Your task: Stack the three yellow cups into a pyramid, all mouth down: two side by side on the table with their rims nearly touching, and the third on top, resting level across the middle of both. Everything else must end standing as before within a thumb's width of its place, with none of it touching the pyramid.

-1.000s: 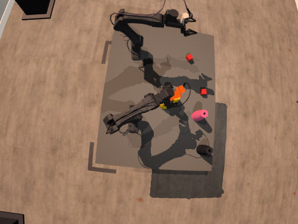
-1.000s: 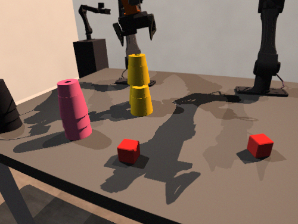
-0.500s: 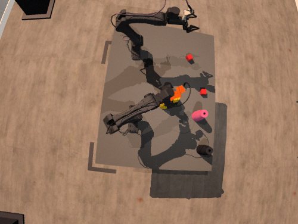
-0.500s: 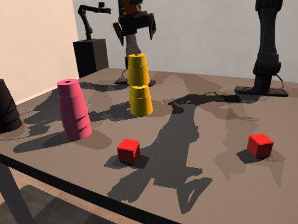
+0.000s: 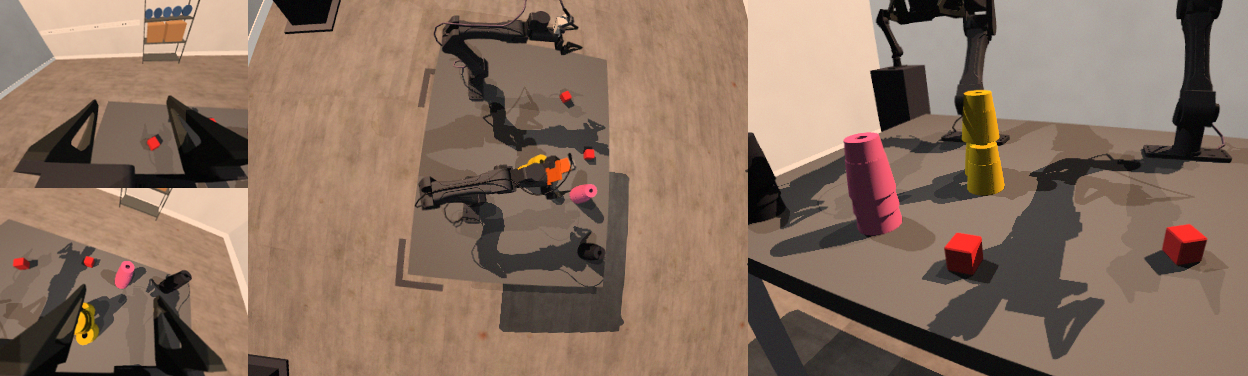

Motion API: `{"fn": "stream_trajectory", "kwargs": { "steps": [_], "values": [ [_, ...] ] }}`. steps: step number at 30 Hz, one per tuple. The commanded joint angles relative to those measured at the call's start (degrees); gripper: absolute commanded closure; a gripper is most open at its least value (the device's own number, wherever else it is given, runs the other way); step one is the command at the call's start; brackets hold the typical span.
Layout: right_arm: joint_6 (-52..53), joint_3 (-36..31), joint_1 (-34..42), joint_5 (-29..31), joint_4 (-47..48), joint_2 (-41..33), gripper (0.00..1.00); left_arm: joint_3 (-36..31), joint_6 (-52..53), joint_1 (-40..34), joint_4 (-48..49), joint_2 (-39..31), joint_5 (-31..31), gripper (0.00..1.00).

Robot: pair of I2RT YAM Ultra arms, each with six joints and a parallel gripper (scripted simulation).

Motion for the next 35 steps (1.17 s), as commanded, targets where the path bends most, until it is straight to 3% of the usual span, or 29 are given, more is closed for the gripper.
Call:
{"fn": "stream_trajectory", "kwargs": {
  "steps": [1, 13, 35],
  "values": [
    [-3.32, 1.74, -4.64, -2.04, 11.2, 2.67, 0.0, 1.66, 0.08, 0.18, 1.01, 0.18, 0.09, 0.0],
    [-3.5, 4.03, -11.64, -2.89, 24.62, 10.75, 0.0, 1.66, 0.08, 0.18, 1.01, 0.18, 0.09, 0.0],
    [-3.36, 4.64, -12.14, -3.02, 23.99, 12.0, 0.0, 1.66, 0.08, 0.18, 1.01, 0.18, 0.09, 0.0]
  ]
}}
